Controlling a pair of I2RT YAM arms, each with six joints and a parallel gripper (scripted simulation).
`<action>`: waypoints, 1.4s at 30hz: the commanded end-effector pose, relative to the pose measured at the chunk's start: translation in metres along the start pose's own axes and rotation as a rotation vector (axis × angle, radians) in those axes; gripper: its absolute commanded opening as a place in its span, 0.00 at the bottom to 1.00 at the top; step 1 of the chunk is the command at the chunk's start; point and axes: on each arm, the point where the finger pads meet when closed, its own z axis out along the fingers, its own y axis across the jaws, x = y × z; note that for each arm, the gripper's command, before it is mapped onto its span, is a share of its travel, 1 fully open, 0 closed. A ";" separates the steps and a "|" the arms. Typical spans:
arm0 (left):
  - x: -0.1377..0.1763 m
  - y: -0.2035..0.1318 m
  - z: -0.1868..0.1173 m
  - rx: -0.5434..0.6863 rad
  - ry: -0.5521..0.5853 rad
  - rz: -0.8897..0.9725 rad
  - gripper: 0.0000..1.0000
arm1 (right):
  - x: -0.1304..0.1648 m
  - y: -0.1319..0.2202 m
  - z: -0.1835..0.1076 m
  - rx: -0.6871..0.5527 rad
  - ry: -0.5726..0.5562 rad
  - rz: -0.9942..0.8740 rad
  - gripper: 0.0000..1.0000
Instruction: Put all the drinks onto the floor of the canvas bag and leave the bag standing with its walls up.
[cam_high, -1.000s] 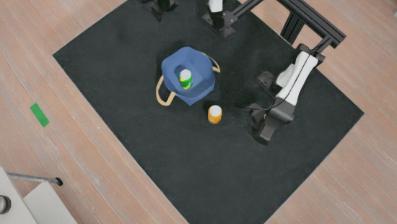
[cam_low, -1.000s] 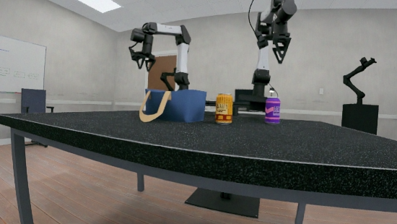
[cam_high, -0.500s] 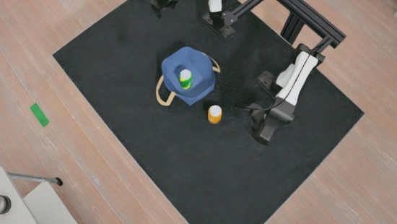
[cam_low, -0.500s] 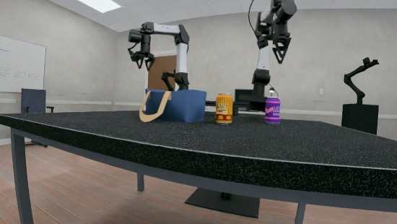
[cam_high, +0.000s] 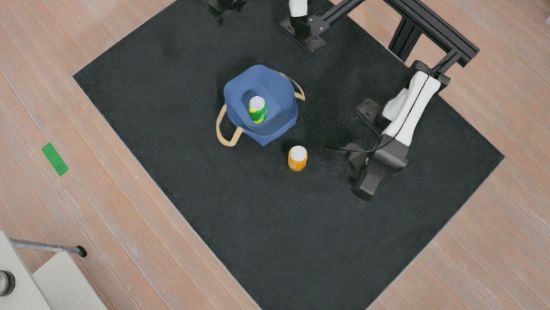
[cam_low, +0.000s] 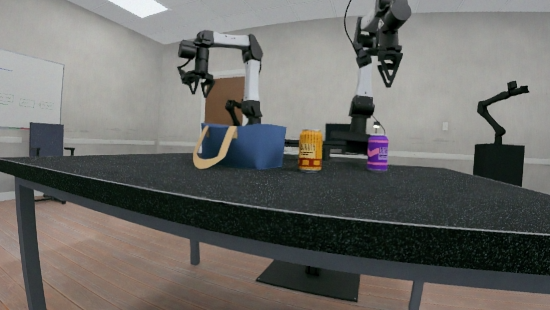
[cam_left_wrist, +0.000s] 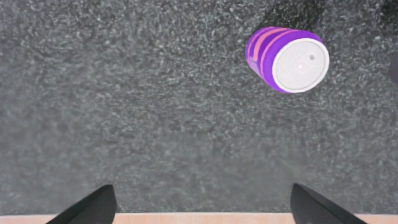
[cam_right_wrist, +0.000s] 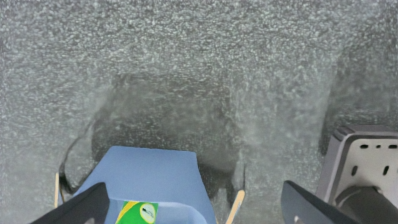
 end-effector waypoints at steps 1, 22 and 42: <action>-0.002 0.000 -0.007 -0.032 -0.004 -0.001 0.84 | -0.002 0.004 -0.003 -0.016 -0.025 0.004 0.86; -0.004 -0.049 0.061 -0.262 -0.271 -0.812 0.84 | -0.002 0.004 -0.003 -0.015 -0.024 0.002 0.86; -0.020 -0.092 0.119 -0.323 -0.400 -1.212 0.84 | -0.002 0.004 -0.003 -0.015 -0.024 0.002 0.86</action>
